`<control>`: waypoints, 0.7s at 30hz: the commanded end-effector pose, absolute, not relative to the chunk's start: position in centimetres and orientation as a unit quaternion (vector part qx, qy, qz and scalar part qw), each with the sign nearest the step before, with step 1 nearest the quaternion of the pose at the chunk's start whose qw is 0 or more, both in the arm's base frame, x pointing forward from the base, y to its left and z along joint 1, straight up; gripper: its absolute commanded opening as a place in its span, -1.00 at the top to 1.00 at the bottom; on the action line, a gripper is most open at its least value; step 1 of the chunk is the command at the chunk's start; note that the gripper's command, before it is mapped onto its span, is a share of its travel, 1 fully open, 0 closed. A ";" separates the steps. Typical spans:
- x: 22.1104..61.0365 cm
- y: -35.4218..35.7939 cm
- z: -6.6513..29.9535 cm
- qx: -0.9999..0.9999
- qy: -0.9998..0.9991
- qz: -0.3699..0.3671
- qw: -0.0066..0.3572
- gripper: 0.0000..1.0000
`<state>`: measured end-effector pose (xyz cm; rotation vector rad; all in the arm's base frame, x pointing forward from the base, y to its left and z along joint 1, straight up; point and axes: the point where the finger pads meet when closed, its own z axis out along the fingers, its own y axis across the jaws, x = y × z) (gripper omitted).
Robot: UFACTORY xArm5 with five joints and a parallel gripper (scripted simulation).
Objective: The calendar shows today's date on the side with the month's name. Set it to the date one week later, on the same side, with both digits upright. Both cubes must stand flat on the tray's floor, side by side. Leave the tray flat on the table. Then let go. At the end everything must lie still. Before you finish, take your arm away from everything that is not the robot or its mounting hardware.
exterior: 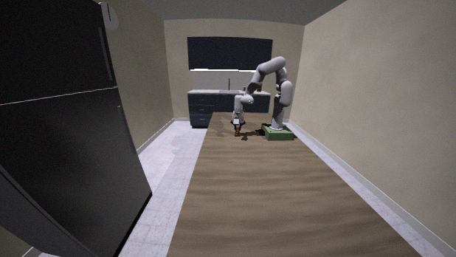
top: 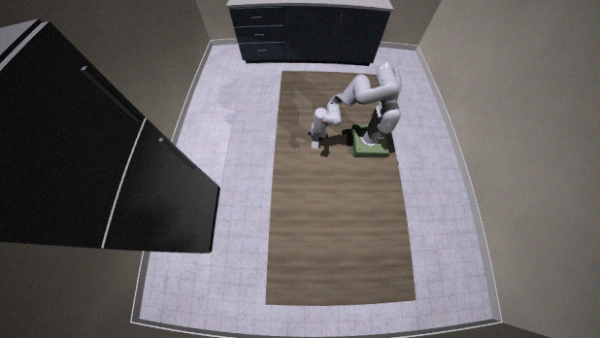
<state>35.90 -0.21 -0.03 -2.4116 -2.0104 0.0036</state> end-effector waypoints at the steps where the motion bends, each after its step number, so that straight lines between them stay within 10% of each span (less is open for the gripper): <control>1: 36.0 -0.2 0.1 -0.768 -0.640 0.000 0.000 0.47; 21: 36.0 -0.2 -0.1 -0.768 -0.640 0.000 0.000 0.47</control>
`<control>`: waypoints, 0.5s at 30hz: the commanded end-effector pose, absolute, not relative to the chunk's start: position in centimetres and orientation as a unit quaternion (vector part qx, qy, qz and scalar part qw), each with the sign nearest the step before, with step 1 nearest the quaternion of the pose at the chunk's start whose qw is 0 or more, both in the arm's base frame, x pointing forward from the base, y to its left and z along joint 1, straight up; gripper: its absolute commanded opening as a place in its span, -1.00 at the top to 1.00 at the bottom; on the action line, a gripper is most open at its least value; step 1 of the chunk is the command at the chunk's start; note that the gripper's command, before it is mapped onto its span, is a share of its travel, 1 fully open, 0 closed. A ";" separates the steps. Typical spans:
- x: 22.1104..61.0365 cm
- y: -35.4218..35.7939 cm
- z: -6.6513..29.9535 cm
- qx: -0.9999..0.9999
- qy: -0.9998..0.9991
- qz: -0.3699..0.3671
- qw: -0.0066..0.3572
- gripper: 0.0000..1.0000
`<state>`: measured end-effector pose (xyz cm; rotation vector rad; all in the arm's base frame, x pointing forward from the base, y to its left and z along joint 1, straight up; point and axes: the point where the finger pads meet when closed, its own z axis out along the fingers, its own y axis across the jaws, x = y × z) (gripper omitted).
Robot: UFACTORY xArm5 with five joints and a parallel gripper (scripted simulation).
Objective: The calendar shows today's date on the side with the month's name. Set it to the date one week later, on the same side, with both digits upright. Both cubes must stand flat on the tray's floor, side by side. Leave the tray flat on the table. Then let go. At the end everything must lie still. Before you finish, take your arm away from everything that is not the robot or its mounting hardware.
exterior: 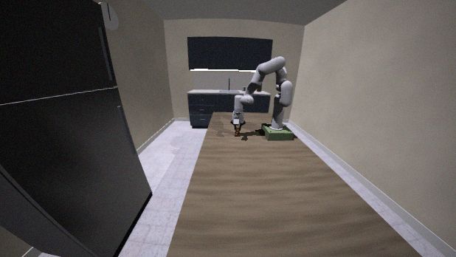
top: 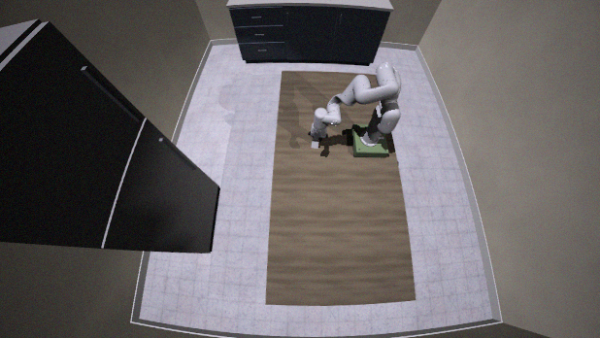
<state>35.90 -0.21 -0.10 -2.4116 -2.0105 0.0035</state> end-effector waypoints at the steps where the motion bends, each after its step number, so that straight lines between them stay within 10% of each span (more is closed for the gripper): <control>1: 36.0 -0.2 -0.2 -0.768 -0.640 0.000 0.000 0.47; 15: 36.0 -0.2 -1.1 -0.768 -0.640 0.000 0.000 0.47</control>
